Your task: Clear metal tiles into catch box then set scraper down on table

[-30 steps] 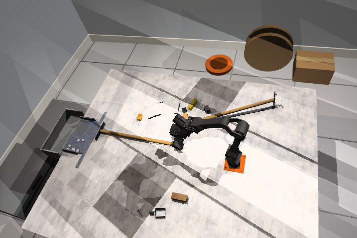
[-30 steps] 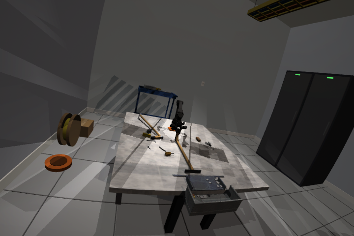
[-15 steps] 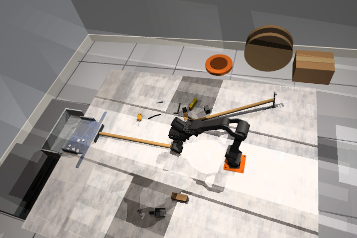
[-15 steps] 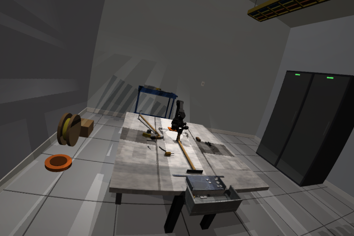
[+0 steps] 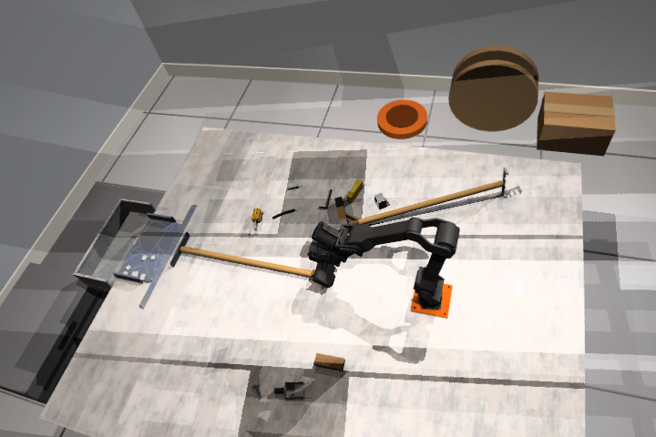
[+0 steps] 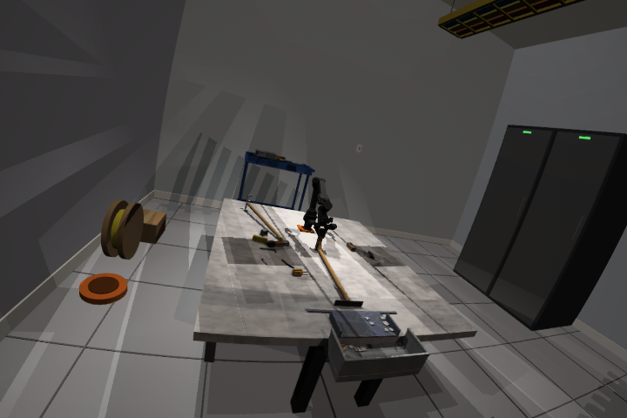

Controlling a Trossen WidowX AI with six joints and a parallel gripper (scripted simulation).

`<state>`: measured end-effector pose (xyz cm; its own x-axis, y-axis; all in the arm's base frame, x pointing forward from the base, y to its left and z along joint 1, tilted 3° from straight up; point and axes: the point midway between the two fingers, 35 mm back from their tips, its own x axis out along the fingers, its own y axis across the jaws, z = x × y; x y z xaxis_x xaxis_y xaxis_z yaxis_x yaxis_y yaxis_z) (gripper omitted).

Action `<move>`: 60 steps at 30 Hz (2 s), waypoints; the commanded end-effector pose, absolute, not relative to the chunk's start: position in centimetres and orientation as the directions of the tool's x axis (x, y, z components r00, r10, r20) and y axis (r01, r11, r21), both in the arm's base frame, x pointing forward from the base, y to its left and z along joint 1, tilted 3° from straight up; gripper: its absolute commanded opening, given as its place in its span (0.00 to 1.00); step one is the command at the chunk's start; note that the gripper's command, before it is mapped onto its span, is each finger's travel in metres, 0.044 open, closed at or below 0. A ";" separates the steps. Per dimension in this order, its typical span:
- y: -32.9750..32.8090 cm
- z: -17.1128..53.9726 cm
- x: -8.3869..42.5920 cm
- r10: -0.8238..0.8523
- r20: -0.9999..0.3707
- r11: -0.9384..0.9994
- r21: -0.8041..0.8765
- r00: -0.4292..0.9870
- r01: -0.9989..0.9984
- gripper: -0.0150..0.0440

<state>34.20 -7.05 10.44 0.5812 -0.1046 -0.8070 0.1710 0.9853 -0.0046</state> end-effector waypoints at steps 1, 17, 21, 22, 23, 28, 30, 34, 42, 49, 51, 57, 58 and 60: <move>-6.4 10.6 34.3 -0.101 -0.804 0.986 -0.003 0.586 0.166 0.25; -4.3 10.6 34.3 -0.100 -0.803 0.986 -0.001 0.588 0.166 0.25; -3.8 10.6 34.3 -0.100 -0.802 0.986 -0.001 0.588 0.166 0.25; -3.6 10.6 34.3 -0.100 -0.802 0.986 -0.001 0.589 0.166 0.25; -3.5 10.6 34.3 -0.100 -0.802 0.986 -0.001 0.589 0.166 0.25; -2.8 10.6 34.3 -0.100 -0.801 0.986 0.000 0.590 0.166 0.25; -2.6 10.6 34.3 -0.100 -0.801 0.986 0.000 0.591 0.166 0.25; -2.3 10.7 34.2 -0.099 -0.801 0.986 0.001 0.591 0.166 0.25; -1.9 10.7 34.5 -0.097 -0.802 0.986 0.001 0.590 0.164 0.25; -2.0 10.8 35.6 -0.097 -0.801 0.987 0.001 0.591 0.163 0.25; -2.0 10.8 35.9 -0.096 -0.801 0.987 0.001 0.591 0.163 0.25; -2.1 10.9 36.9 -0.096 -0.800 0.987 0.001 0.592 0.162 0.25; -2.1 10.9 37.0 -0.096 -0.800 0.987 0.001 0.592 0.161 0.25; -2.1 10.9 37.4 -0.096 -0.800 0.987 0.001 0.593 0.161 0.25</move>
